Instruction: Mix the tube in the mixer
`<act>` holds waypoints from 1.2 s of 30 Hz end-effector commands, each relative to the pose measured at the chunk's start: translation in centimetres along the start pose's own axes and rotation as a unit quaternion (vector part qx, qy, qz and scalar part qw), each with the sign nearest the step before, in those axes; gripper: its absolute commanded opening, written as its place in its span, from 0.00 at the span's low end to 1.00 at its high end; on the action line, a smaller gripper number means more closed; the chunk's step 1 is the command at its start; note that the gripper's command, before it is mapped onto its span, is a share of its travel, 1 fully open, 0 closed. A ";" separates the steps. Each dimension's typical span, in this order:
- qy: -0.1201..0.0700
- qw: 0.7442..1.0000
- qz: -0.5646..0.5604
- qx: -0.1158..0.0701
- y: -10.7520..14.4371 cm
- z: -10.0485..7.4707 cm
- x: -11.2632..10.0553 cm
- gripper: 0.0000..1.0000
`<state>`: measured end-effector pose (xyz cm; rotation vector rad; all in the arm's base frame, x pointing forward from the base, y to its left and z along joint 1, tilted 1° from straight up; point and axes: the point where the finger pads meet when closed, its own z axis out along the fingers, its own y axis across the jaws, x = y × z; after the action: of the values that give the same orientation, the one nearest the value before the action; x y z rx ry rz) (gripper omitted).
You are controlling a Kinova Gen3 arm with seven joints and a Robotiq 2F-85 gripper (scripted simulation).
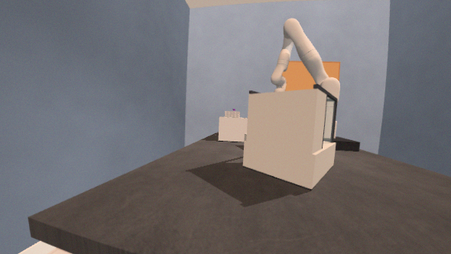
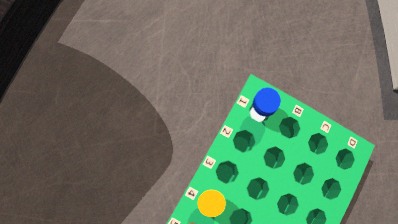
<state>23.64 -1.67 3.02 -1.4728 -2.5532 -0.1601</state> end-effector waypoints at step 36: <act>0.000 1.000 0.000 0.000 0.0 1.1 -0.2 0.42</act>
<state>23.63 -1.66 1.95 -1.4728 -2.5532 -0.1601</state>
